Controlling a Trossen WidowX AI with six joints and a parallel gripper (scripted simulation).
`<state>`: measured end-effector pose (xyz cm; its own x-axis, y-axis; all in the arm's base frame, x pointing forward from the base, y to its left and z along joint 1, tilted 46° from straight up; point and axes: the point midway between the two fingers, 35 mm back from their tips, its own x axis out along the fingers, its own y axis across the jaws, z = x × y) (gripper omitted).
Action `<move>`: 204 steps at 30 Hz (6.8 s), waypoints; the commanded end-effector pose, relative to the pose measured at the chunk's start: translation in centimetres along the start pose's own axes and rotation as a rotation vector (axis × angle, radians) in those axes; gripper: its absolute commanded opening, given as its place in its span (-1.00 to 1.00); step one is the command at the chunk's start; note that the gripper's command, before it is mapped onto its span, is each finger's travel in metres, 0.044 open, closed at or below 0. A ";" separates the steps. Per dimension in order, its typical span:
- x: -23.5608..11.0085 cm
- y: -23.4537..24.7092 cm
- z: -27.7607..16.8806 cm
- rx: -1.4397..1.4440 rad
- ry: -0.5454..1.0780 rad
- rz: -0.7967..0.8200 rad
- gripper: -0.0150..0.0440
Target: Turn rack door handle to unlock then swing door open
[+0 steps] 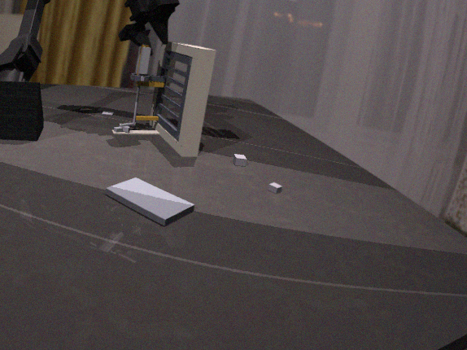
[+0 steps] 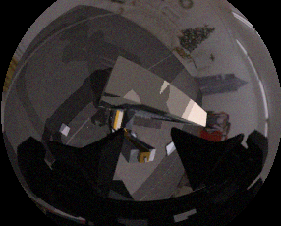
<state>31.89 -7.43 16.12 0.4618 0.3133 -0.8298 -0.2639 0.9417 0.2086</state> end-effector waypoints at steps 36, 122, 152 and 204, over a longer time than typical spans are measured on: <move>-1.4 -1.3 -2.4 0.293 0.141 0.465 0.52; 2.8 1.1 -3.0 -1.093 -0.091 0.610 -0.40; 2.8 1.2 -3.0 -1.543 -0.242 0.605 0.05; 2.8 1.2 -3.1 0.592 0.394 0.445 0.52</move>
<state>30.30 -5.79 12.51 0.0636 0.7111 -0.7002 -0.0376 0.7028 0.7104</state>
